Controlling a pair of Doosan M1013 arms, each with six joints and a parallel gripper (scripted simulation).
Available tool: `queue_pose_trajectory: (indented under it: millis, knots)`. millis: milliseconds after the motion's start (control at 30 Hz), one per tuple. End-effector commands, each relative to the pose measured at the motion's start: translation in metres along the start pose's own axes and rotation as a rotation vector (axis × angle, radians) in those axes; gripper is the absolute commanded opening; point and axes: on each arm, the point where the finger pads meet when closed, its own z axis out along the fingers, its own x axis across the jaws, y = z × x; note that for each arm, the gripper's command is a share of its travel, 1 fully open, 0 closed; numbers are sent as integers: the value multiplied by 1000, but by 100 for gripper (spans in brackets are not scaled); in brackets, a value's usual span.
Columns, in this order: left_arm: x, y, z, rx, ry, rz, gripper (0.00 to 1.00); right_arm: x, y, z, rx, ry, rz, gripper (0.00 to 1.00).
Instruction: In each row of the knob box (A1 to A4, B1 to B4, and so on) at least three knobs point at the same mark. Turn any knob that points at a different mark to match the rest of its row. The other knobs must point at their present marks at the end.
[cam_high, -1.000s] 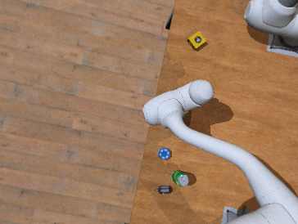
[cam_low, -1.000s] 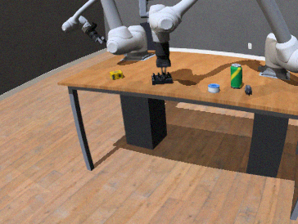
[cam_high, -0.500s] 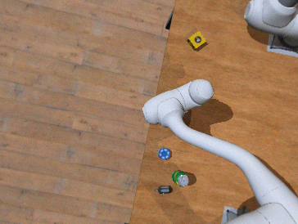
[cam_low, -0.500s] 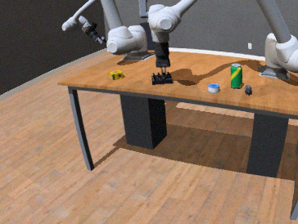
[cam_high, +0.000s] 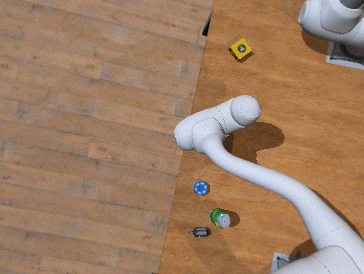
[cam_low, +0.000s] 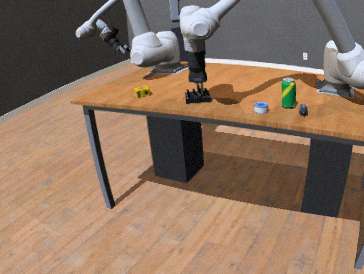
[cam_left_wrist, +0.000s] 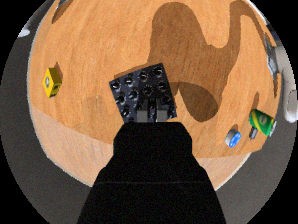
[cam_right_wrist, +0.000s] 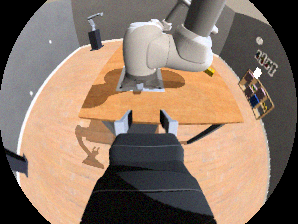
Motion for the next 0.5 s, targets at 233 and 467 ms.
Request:
queue_pose_trajectory:
  millis: [233, 467]
  knots:
    - [0, 0, -1, 1, -2, 199, 30, 0, 0, 0, -1, 0, 0, 100]
    - [0, 0, -1, 1, -2, 380, 30, 0, 0, 0, -1, 0, 0, 100]
